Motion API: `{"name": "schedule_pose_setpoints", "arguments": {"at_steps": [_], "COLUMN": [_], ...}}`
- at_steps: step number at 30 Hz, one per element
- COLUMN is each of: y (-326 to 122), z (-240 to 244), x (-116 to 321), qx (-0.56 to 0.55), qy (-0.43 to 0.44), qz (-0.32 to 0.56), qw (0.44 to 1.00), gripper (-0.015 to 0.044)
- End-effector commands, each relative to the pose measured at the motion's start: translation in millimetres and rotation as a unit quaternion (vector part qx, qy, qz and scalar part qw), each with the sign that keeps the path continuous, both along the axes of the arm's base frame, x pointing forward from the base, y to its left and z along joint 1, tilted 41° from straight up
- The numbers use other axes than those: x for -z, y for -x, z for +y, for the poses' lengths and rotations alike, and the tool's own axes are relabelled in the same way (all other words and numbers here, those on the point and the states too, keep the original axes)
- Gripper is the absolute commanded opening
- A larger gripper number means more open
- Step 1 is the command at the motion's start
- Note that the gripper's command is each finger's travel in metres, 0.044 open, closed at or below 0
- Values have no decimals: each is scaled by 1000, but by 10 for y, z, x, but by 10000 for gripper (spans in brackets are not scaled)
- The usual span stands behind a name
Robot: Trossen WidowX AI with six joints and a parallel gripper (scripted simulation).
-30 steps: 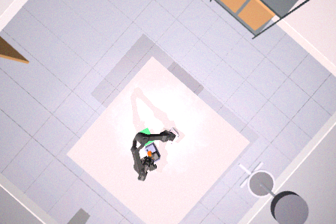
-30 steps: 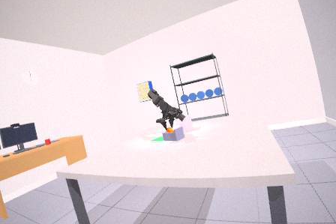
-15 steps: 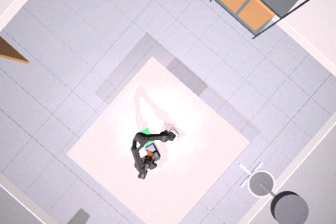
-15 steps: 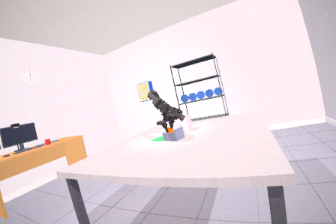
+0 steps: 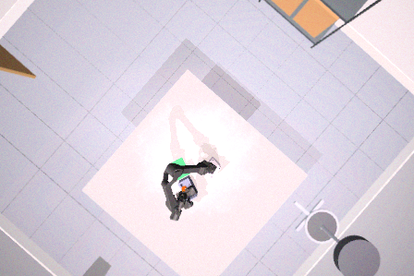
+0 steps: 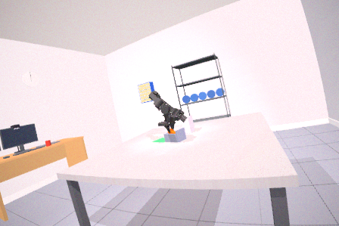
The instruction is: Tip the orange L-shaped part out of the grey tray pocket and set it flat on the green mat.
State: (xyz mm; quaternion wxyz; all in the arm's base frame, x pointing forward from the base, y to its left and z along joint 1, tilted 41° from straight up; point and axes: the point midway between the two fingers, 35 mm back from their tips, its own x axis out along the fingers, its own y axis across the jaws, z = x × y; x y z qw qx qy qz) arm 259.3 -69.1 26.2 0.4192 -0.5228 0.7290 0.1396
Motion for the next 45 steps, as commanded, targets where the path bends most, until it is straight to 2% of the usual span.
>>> {"name": "schedule_pose_setpoints", "arguments": {"at_steps": [1, 45], "y": [0, -60], "z": [0, 404], "x": [-3, -467], "qx": [1, -1], "qy": [0, 1], "qz": [0, 2], "qw": [1000, 1000], "gripper": [0, 0]}}
